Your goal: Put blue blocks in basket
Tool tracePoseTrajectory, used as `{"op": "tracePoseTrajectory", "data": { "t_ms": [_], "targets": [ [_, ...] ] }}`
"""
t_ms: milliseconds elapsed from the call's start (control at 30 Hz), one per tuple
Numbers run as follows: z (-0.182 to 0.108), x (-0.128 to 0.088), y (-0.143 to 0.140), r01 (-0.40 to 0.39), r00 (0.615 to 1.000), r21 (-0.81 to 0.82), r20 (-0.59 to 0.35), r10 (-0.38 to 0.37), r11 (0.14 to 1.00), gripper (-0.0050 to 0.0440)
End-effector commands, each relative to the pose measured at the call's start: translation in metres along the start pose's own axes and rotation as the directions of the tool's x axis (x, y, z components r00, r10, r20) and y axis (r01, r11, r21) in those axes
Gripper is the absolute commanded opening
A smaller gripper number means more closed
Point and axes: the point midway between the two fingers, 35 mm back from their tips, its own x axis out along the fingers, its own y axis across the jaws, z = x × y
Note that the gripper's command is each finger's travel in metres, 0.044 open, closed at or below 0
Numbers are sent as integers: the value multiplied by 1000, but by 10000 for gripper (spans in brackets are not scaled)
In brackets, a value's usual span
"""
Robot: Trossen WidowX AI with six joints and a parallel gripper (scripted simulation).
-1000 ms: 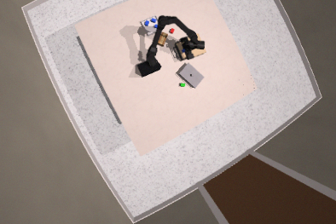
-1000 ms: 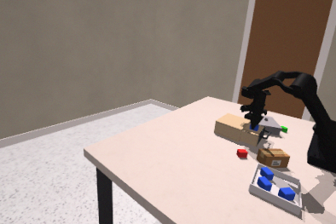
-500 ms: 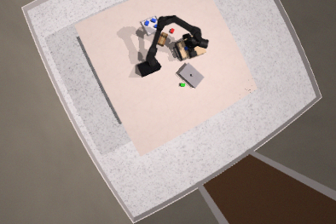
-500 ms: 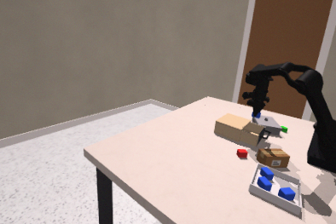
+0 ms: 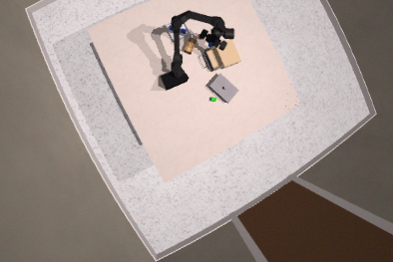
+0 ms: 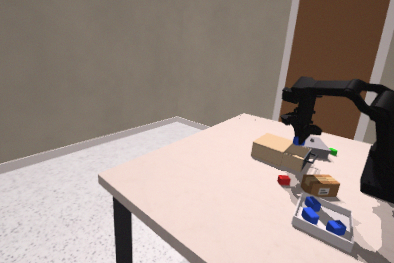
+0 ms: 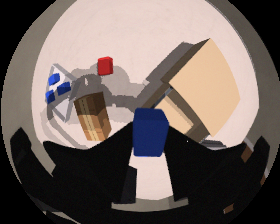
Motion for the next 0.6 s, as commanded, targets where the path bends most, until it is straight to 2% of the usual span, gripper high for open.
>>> {"op": "tracePoseTrajectory", "data": {
  "t_ms": [0, 100, 233, 333, 567],
  "targets": [
    [9, -1, 36, 2, 1000, -230, 5, -1, 973, 0],
    [14, -1, 62, 2, 1000, -401, 5, -1, 916, 0],
    [16, -1, 102, 3, 1000, -628, 5, -1, 778, 0],
    [16, -1, 105, 3, 1000, -646, 5, -1, 763, 0],
    [8, -1, 168, 4, 1000, -903, 5, -1, 430, 0]
  ]
}}
